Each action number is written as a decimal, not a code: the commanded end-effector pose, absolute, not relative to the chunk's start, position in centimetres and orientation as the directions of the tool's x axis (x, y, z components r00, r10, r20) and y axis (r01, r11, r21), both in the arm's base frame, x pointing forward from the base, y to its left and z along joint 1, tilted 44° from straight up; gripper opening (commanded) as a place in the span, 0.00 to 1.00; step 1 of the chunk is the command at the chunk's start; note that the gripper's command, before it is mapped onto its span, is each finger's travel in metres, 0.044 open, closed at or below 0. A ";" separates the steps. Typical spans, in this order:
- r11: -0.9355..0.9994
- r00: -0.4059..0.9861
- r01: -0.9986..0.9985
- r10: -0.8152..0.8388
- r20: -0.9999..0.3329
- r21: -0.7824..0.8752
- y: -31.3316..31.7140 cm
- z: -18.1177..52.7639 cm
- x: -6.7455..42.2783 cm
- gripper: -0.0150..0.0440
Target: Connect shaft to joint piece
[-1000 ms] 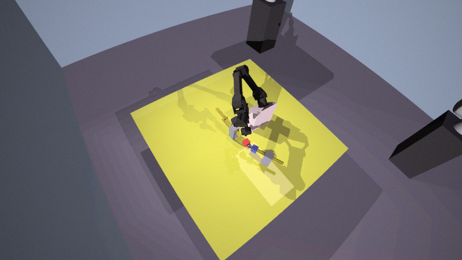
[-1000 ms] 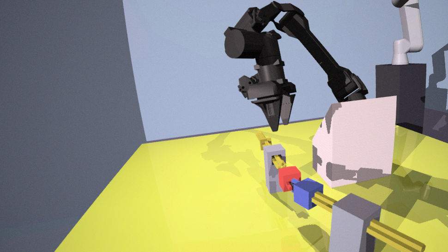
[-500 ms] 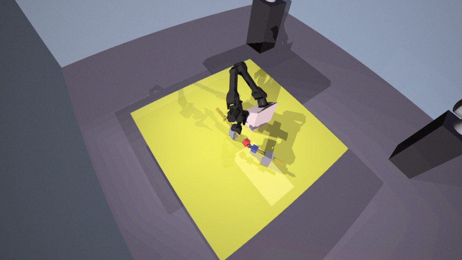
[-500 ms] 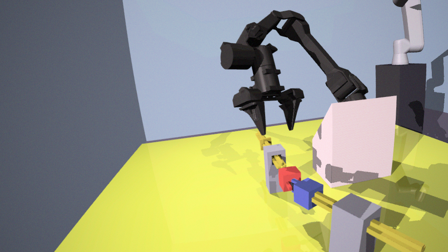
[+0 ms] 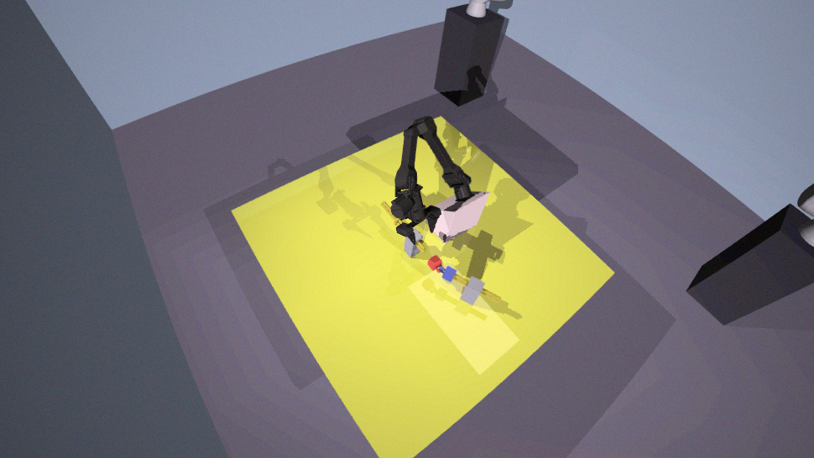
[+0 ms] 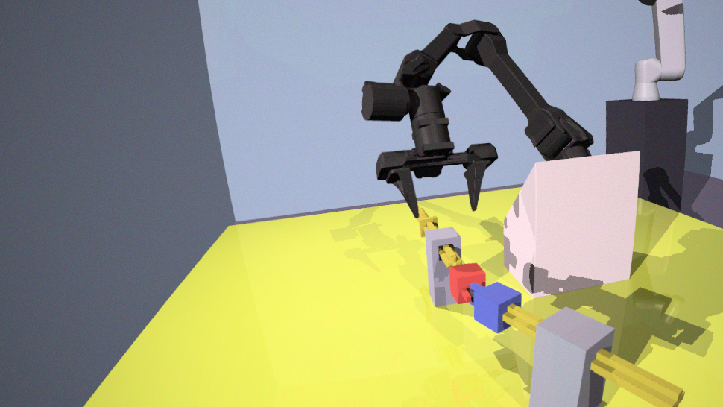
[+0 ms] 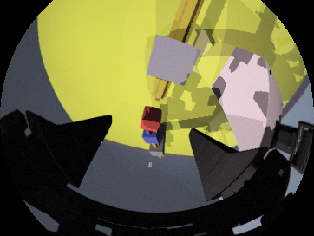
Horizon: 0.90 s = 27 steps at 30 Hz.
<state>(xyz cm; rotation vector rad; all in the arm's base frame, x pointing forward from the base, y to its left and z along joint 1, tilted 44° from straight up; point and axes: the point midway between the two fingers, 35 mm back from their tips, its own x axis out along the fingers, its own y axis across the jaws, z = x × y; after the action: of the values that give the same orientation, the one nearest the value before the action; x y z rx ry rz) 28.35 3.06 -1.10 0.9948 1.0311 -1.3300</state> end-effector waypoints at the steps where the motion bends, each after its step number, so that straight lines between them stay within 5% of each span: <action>1: -0.066 -0.014 0.998 -0.240 -0.971 0.002 2.6 -1.2 27.9 1.00; 11: -0.045 -0.012 0.999 -0.246 -0.969 -0.001 2.3 -1.0 28.0 1.00; 27: 0.417 0.016 0.893 -0.403 -0.915 -0.168 -3.1 3.6 29.2 1.00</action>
<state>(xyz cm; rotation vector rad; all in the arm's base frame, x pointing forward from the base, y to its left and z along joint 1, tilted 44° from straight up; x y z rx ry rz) 28.86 -1.78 2.38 0.6560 1.1221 -1.1403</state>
